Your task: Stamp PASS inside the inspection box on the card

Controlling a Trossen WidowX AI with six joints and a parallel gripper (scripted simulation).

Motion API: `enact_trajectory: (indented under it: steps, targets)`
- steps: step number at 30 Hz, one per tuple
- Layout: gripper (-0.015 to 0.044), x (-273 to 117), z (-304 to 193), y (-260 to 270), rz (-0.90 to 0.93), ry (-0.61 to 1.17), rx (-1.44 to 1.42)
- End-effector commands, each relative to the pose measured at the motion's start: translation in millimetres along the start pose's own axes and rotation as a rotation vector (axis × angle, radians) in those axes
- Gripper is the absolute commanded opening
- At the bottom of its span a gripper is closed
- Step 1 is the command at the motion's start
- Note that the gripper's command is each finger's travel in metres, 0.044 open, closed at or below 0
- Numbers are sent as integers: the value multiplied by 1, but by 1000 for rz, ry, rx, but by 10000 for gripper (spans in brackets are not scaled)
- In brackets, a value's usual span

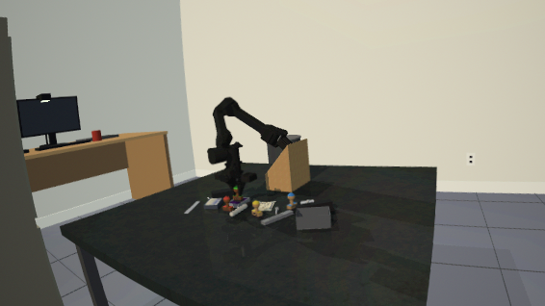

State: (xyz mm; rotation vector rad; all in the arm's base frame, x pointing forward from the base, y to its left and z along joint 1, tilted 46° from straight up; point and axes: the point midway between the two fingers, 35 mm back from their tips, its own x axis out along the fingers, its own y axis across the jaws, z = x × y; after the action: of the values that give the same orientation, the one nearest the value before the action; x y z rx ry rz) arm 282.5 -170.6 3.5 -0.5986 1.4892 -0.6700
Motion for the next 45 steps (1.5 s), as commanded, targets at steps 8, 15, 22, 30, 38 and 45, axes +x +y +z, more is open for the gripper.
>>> enact_trajectory:
  steps: [8, 15, 22, 30, 38, 45]
  targets:
    - [0, -6, 1, 0, 4, -2, 3]
    - [0, -10, 1, 1, 5, -2, 3]
    - [0, -21, 2, 1, 6, -3, 3]
    - [0, -34, 2, 1, 7, -3, 3]
    - [0, -47, 1, 1, 7, -3, 3]
    - [0, -56, 1, 1, 6, -3, 3]
